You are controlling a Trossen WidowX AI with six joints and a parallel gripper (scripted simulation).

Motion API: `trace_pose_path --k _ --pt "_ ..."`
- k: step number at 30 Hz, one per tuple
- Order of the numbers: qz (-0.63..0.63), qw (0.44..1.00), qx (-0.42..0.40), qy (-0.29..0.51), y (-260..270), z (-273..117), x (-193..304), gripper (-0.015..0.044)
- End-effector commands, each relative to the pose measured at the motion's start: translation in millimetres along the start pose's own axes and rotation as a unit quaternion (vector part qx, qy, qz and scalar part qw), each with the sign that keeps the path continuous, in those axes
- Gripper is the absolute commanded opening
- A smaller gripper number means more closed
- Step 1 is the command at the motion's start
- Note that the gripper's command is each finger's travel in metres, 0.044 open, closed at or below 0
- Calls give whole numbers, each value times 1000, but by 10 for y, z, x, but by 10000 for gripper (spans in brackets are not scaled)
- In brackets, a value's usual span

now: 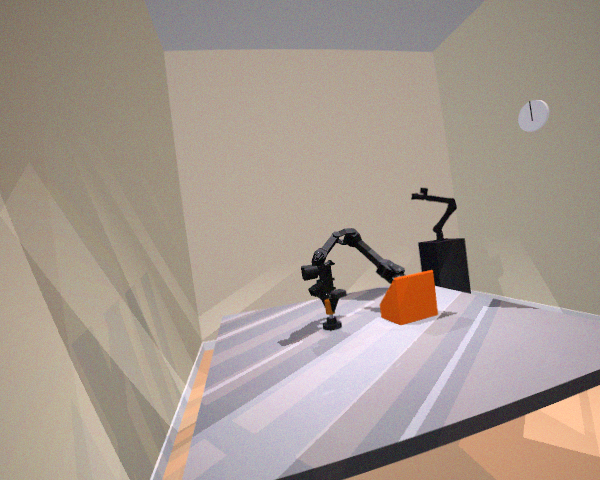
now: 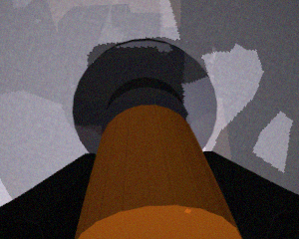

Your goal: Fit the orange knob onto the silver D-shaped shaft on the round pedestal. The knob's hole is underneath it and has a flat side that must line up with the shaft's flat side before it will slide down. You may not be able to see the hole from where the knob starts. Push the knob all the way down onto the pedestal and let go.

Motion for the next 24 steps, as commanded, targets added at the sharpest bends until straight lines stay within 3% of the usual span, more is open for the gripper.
trace_pose_path --k 1,6,24 --pt "-33 999 2 -1 -9 -15 -5 0" --pt "-99 995 2 0 -6 14 0 0" --pt "-99 995 2 0 -3 36 -4 0"
Point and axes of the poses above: the point midway between the two fingers, 35 mm back from their tips, its own z axis out along the fingers, its own y axis across the jaws, x = y × z, the point moved 10 cm from there along -z, back along the fingers, and after that the axes turned 1 degree about z, right-handed, at the moved point
